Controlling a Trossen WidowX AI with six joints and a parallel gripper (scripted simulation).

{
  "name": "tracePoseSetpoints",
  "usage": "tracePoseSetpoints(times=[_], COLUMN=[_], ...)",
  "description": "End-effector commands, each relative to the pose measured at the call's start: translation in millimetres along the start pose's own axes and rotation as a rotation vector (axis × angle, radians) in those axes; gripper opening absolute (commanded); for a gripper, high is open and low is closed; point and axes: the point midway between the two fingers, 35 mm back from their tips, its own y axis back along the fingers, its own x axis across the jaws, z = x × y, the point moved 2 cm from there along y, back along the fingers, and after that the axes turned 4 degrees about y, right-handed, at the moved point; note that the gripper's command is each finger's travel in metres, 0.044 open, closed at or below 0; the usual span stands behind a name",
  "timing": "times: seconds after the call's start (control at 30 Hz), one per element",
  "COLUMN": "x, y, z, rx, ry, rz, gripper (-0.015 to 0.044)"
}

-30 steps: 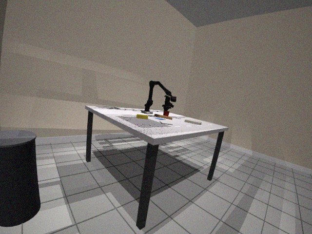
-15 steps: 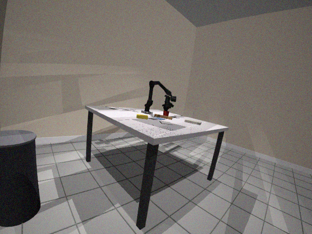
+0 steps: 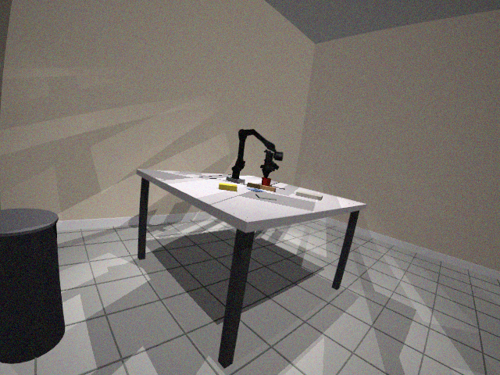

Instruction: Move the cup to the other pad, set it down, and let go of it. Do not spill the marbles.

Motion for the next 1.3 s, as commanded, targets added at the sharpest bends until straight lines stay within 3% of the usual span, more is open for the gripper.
tracePoseSetpoints(times=[0.0, 0.63, 1.03, 1.27], x=[-1, 2, 2, 2], y=[10, 29, 30, 53], z=[1, -3, -2, -2], rx=[-0.011, -0.01, -0.003, -0.006], ry=[-0.003, -0.005, -0.001, -0.003], rz=[-0.008, -0.008, -0.002, -0.004], gripper=[0.0128, 0.0128, 0.044, 0.044])
